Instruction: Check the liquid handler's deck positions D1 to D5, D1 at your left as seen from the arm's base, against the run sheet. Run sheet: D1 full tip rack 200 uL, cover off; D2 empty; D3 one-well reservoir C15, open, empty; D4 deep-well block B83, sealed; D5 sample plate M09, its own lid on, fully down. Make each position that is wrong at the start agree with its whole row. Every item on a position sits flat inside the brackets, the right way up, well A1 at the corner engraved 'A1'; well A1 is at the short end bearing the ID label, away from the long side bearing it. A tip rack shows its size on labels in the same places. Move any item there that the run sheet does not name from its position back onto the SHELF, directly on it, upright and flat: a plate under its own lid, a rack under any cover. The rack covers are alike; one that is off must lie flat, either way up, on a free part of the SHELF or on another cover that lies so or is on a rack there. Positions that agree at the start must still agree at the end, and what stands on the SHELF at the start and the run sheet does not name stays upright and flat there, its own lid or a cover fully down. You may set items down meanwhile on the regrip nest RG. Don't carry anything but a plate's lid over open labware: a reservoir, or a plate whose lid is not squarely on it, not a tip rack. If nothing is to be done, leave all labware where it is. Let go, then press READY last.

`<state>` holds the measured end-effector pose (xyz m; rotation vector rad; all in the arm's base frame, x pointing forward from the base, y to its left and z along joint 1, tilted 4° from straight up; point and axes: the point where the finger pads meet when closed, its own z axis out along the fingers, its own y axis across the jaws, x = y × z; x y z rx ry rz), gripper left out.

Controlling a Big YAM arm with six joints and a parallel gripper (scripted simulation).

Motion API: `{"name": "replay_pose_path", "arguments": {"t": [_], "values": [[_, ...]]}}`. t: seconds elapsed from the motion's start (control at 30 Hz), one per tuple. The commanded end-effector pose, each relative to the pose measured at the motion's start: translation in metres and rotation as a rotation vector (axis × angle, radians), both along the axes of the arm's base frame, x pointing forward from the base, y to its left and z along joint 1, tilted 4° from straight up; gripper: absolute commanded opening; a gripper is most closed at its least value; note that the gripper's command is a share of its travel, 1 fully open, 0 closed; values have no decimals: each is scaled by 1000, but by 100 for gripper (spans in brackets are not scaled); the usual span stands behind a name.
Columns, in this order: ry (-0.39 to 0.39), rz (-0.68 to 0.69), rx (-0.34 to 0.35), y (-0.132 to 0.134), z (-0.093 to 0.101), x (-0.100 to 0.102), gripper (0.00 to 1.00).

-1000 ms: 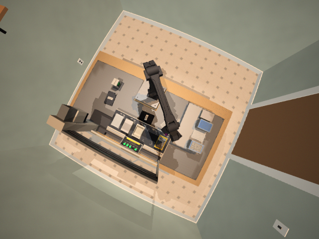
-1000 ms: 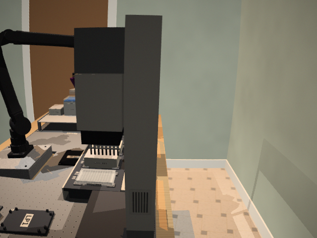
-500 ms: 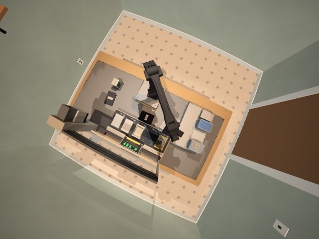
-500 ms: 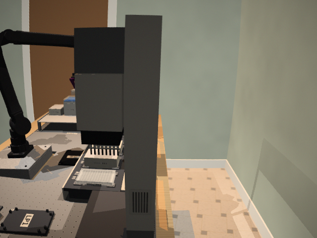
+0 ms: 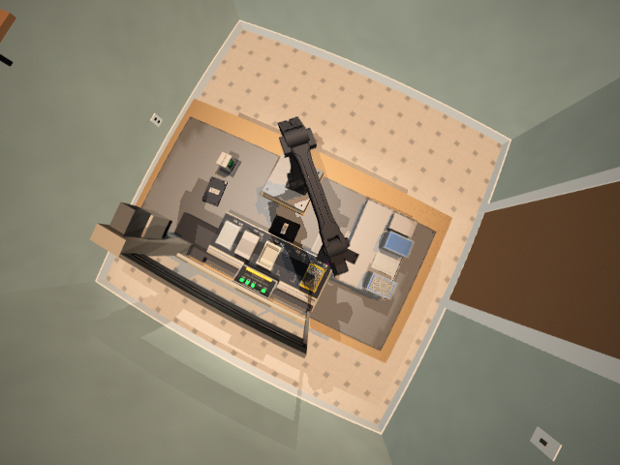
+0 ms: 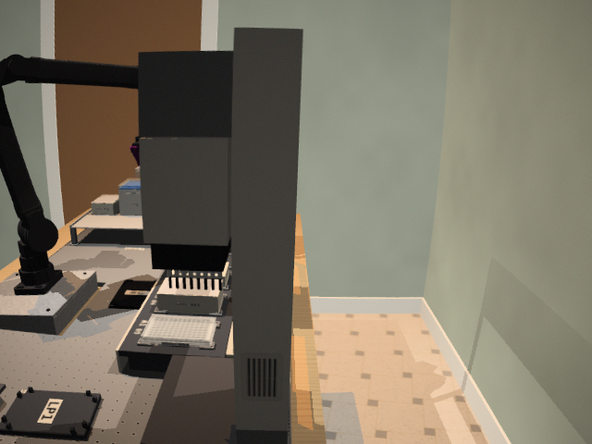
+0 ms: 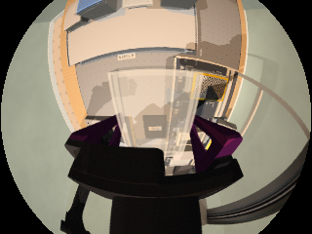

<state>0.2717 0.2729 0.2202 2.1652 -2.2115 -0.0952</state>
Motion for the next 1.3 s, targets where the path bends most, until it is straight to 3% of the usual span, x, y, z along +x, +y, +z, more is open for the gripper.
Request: {"name": "replay_pose_path", "arguments": {"t": [0.0,0.07,0.2,0.33,0.37,0.6,0.83,0.93,0.97,1.27], "values": [[-34,18,35,7,17,7,0],[-34,18,35,7,17,7,0],[-44,19,50,38,22,11,0],[-44,19,49,38,22,11,0],[-24,19,29,23,13,-8,0],[-11,19,19,21,14,-45,0],[-9,19,18,22,16,-80,0],[-1,19,5,26,9,-82,0],[-13,19,23,24,17,-89,0],[-7,19,18,24,19,-134,0]]}}
